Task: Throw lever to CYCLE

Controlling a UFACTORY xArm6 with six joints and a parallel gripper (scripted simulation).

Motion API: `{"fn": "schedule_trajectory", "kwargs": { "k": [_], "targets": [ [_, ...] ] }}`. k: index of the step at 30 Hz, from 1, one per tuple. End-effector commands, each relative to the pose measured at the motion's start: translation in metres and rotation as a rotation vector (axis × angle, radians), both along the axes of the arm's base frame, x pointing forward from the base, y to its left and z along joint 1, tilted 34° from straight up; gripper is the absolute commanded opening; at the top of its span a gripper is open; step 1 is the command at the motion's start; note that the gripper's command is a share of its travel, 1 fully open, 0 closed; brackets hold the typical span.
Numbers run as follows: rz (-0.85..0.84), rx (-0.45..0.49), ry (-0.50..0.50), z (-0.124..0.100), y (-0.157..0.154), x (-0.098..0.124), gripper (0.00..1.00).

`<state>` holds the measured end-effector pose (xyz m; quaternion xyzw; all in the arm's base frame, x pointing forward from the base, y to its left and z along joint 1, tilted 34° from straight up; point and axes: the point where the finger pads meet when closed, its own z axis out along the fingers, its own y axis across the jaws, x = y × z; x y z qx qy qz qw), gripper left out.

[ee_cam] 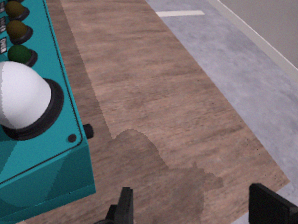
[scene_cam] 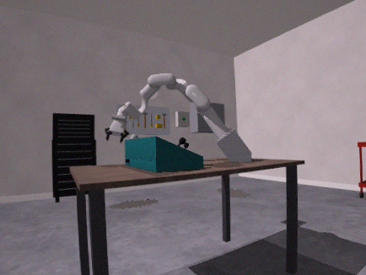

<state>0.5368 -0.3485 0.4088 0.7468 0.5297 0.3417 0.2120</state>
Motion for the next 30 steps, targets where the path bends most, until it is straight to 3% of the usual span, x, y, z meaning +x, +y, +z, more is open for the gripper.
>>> {"fn": "schedule_trajectory", "kwargs": {
  "k": [1,10,21,30],
  "targets": [
    [0.000,-0.004,-0.004,0.008,0.003,-0.005,1.00],
    [0.000,-0.004,-0.004,0.031,0.020,-0.030,1.00],
    [0.000,-0.004,-0.004,0.101,0.069,-0.106,1.00],
    [0.000,-0.004,-0.004,0.139,0.096,-0.146,1.00]
  ]
}}
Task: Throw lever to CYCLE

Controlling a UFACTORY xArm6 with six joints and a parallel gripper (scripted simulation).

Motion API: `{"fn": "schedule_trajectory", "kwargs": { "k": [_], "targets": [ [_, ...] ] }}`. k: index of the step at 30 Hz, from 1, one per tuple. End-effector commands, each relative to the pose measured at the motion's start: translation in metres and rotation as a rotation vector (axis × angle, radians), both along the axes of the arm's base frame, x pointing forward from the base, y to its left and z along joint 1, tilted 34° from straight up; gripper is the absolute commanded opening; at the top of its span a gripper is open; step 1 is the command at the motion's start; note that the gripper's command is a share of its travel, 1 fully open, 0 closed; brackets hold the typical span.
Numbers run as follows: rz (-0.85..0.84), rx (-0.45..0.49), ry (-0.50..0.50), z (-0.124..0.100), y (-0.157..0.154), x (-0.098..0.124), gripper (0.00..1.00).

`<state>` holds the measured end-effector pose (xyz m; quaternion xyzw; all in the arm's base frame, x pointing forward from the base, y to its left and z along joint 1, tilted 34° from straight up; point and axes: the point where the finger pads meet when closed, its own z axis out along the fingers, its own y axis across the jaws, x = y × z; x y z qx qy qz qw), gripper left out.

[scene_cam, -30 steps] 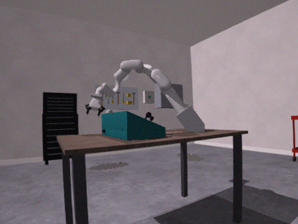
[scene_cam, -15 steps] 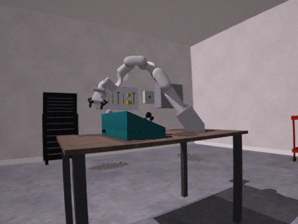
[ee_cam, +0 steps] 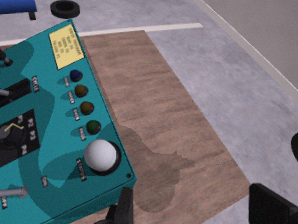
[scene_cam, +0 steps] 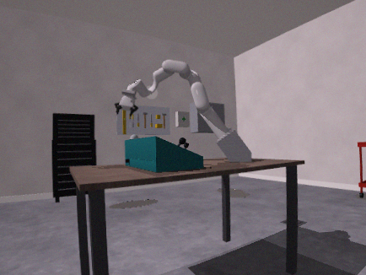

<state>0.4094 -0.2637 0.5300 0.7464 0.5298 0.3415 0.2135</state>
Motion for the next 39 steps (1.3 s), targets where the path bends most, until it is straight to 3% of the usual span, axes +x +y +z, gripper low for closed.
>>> {"fn": "schedule_trajectory", "kwargs": {
  "k": [1,9,21,25,29,31,34,37,39],
  "targets": [
    [0.001,-0.001,-0.003,0.022,0.015,-0.024,1.00],
    [0.001,-0.001,-0.003,0.041,0.028,-0.044,1.00],
    [0.029,-0.024,0.014,0.035,0.032,-0.043,1.00],
    [0.122,-0.096,0.064,0.013,0.045,-0.038,1.00],
    [0.309,-0.234,0.154,-0.026,0.068,-0.032,1.00],
    [0.309,-0.234,0.154,-0.026,0.068,-0.032,1.00],
    [0.507,-0.366,0.234,-0.065,0.094,-0.030,1.00],
    [0.614,-0.438,0.273,-0.080,0.103,-0.030,1.00],
    [0.731,-0.503,0.308,-0.110,0.124,-0.032,1.00]
  ]
}}
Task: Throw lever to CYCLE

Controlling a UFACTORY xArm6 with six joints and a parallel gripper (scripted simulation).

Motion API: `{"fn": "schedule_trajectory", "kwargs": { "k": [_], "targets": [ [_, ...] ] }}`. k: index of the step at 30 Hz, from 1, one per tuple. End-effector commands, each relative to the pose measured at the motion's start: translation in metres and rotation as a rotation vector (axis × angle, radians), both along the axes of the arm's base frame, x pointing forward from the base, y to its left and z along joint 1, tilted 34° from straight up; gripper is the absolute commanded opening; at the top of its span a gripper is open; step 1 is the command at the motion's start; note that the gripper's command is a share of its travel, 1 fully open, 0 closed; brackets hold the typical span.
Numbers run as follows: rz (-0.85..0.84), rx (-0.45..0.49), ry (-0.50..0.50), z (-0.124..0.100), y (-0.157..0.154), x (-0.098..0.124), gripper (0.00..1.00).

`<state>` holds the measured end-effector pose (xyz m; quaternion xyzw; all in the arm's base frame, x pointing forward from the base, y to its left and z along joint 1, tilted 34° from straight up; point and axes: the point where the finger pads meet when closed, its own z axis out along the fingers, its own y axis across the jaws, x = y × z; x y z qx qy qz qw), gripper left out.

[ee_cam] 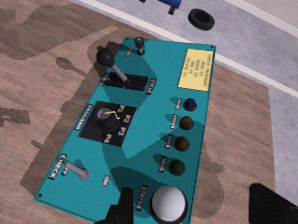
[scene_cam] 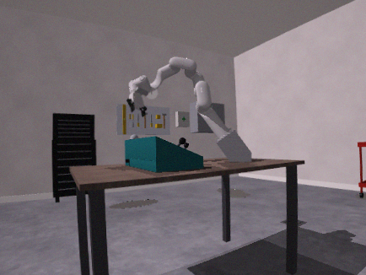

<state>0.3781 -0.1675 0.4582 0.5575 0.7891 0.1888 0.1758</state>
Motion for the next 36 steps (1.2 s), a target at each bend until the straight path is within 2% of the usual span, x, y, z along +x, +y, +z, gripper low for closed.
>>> {"fn": "schedule_trajectory", "kwargs": {
  "k": [1,2,3,4,6,7,9,10,11,12,14,15,17,18,20,21,24,26,27,29,30,32,33,35,36],
  "targets": [
    [0.224,-0.154,0.066,-0.039,0.028,-0.001,1.00],
    [0.276,-0.177,0.082,-0.054,0.039,-0.003,1.00],
    [0.325,-0.208,0.097,-0.054,0.039,-0.003,1.00],
    [0.379,-0.231,0.114,-0.070,0.049,-0.005,1.00],
    [0.478,-0.293,0.142,-0.070,0.049,-0.005,1.00],
    [0.533,-0.313,0.158,-0.086,0.060,-0.009,1.00],
    [0.533,-0.313,0.158,-0.086,0.060,-0.009,1.00],
    [0.682,-0.391,0.197,-0.101,0.070,-0.012,1.00],
    [0.718,-0.413,0.206,-0.101,0.070,-0.012,1.00],
    [0.762,-0.427,0.218,-0.116,0.081,-0.016,1.00],
    [0.860,-0.483,0.241,-0.116,0.081,-0.016,1.00],
    [0.917,-0.504,0.255,-0.130,0.091,-0.021,1.00],
    [1.020,-0.560,0.279,-0.130,0.091,-0.021,1.00],
    [1.076,-0.579,0.292,-0.144,0.100,-0.025,1.00],
    [1.179,-0.634,0.314,-0.144,0.100,-0.025,1.00],
    [1.235,-0.654,0.327,-0.158,0.109,-0.030,1.00],
    [1.395,-0.726,0.361,-0.170,0.118,-0.035,1.00],
    [1.395,-0.726,0.361,-0.170,0.118,-0.035,1.00],
    [1.553,-0.794,0.394,-0.182,0.126,-0.039,1.00],
    [1.630,-0.832,0.408,-0.182,0.126,-0.039,1.00],
    [1.683,-0.850,0.420,-0.193,0.134,-0.044,1.00],
    [1.791,-0.901,0.440,-0.193,0.134,-0.044,1.00],
    [1.847,-0.921,0.453,-0.204,0.142,-0.048,1.00],
    [1.954,-0.970,0.473,-0.204,0.142,-0.048,1.00],
    [2.009,-0.990,0.487,-0.214,0.149,-0.052,1.00]
  ]
}}
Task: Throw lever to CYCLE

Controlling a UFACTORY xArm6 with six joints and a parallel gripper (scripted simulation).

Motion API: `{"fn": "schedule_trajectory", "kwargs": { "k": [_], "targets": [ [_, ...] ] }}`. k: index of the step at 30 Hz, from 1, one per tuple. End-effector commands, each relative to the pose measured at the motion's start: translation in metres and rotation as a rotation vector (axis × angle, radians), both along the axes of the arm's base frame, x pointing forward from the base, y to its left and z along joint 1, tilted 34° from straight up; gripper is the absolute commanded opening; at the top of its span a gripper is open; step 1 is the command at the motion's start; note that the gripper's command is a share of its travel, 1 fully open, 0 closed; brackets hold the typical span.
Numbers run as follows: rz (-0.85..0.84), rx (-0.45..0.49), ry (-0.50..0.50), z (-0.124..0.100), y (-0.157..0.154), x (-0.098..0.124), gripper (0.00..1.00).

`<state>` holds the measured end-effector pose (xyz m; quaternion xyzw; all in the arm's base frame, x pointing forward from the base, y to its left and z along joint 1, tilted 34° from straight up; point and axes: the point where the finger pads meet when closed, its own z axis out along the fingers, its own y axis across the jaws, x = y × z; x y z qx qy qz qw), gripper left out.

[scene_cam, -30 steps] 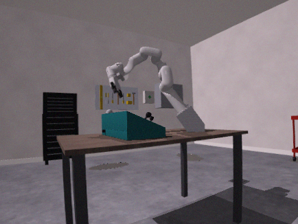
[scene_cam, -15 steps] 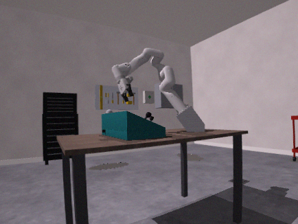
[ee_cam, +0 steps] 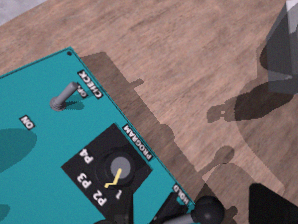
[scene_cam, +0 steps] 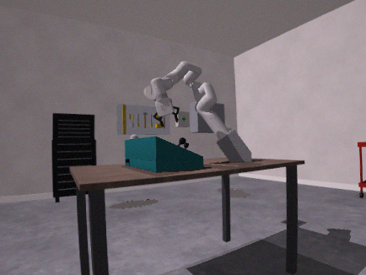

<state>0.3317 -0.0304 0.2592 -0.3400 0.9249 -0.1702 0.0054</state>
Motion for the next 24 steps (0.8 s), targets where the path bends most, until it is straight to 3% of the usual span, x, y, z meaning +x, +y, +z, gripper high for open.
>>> {"fn": "schedule_trajectory", "kwargs": {
  "k": [1,5,7,8,22,24],
  "targets": [
    [0.251,-0.107,0.056,-0.015,0.012,-0.006,1.00],
    [0.464,-0.200,0.113,-0.024,0.020,-0.009,1.00],
    [0.464,-0.200,0.113,-0.024,0.020,-0.009,1.00],
    [0.615,-0.269,0.156,-0.032,0.027,-0.013,1.00],
    [1.312,-0.624,0.369,-0.072,0.066,-0.030,1.00],
    [1.312,-0.624,0.369,-0.072,0.066,-0.030,1.00]
  ]
}}
